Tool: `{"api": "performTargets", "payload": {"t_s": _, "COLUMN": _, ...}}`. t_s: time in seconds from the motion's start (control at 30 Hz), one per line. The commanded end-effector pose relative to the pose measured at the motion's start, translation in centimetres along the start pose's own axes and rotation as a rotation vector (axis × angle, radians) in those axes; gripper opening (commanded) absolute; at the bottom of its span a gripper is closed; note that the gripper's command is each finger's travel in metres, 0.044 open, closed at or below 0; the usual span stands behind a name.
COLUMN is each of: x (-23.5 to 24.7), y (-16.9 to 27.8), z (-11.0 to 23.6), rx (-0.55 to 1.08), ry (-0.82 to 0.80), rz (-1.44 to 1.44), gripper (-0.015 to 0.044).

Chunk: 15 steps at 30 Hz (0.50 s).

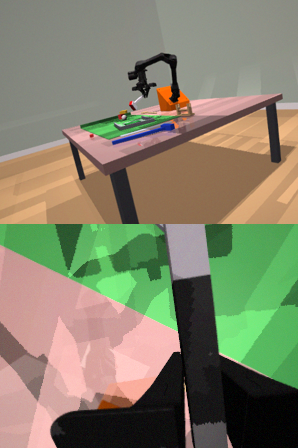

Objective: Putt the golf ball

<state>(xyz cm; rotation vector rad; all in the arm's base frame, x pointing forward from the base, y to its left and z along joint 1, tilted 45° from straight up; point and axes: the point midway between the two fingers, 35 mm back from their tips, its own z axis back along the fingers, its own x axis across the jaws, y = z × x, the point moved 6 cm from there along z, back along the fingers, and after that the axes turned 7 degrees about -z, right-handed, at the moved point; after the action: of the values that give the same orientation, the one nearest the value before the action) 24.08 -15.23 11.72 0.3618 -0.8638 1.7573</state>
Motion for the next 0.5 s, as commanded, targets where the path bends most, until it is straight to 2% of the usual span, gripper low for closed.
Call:
{"api": "performTargets", "payload": {"t_s": 0.0, "x": -2.6, "y": 2.3, "z": 0.6, "rx": 0.009, "ry": 0.021, "rz": -0.168, "gripper": 0.0}}
{"api": "performTargets", "payload": {"t_s": 0.47, "x": -8.8, "y": 11.2, "z": 1.0, "rx": 0.042, "ry": 0.046, "rz": -0.678, "gripper": 0.0}}
